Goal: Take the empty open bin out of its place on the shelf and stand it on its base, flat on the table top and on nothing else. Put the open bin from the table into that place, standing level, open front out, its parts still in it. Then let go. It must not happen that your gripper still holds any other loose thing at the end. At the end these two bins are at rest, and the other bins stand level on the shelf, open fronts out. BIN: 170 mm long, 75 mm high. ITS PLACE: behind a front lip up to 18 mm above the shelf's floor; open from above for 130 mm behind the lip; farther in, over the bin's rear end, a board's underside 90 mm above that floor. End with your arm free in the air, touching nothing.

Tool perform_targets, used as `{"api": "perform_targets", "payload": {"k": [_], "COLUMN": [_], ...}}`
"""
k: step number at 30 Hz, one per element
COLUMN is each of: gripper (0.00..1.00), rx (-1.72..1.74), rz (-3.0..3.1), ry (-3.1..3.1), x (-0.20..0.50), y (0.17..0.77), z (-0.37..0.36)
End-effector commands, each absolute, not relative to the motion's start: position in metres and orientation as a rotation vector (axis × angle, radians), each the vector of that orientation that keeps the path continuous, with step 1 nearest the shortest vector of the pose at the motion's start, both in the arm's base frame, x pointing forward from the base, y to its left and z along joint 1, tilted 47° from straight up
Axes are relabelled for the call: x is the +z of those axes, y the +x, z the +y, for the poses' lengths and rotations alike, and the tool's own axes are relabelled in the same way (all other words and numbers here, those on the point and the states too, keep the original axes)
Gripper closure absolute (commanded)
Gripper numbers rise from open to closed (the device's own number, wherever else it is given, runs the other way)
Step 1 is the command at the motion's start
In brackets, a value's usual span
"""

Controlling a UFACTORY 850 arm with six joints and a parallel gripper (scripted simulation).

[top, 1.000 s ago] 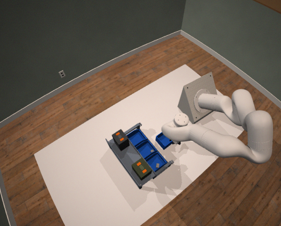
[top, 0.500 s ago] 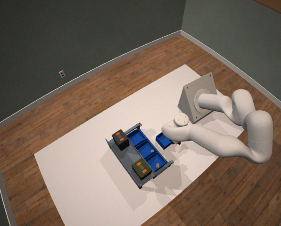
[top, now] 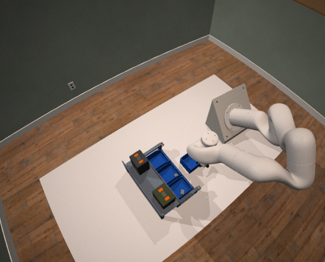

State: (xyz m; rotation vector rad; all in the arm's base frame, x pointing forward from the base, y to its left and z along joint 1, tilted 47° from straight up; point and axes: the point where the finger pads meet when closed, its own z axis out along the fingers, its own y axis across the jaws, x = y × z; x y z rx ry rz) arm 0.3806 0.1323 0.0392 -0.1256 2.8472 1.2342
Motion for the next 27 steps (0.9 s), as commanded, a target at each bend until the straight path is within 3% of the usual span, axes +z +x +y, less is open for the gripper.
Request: {"api": "perform_targets", "payload": {"k": [1,27], "gripper": [0.74,0.74], "rx": [1.233,1.233], "rz": [2.846,2.846], "ry": [-0.125,-0.125], "x": [0.04,0.056], "y": [0.381,0.381], "z": [0.131,0.114]}}
